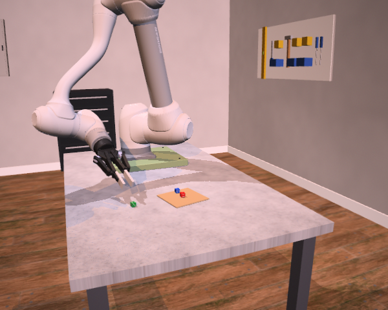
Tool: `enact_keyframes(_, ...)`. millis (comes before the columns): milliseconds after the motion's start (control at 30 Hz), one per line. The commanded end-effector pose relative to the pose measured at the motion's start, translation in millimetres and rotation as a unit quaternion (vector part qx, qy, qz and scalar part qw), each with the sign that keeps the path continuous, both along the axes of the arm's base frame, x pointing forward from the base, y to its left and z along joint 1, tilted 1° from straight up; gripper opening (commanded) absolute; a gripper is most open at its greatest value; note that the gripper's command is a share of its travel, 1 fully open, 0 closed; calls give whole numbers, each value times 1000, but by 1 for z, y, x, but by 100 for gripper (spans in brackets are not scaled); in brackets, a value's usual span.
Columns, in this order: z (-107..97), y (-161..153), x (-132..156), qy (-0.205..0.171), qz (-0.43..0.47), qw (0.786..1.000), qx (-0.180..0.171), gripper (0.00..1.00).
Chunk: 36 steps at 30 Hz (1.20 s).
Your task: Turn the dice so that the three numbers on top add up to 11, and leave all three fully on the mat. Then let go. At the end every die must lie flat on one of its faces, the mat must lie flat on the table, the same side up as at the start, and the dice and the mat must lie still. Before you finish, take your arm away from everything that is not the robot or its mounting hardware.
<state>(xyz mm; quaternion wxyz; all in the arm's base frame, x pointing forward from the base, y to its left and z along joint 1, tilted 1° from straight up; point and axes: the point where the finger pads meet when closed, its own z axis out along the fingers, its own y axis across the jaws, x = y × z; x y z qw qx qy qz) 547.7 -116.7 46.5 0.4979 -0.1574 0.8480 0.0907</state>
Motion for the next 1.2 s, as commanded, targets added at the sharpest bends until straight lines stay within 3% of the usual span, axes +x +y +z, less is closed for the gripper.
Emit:
enact_keyframes(0,15,-2,0,2,-1,1000,0,19)
enact_keyframes(233,29,-2,1,2,-1,1000,0,19)
enact_keyframes(467,32,0,1,3,1,1000,2,19)
enact_keyframes(700,34,22,7,25,35,999,25,19)
enact_keyframes(800,35,49,12,61,77,994,51,19)
enact_keyframes(933,33,85,11,143,137,977,75,19)
enact_keyframes(1000,31,94,8,180,154,969,77,19)
enact_keyframes(1033,31,95,8,181,155,968,77,19)
enact_keyframes(1167,27,106,2,273,178,943,61,19)
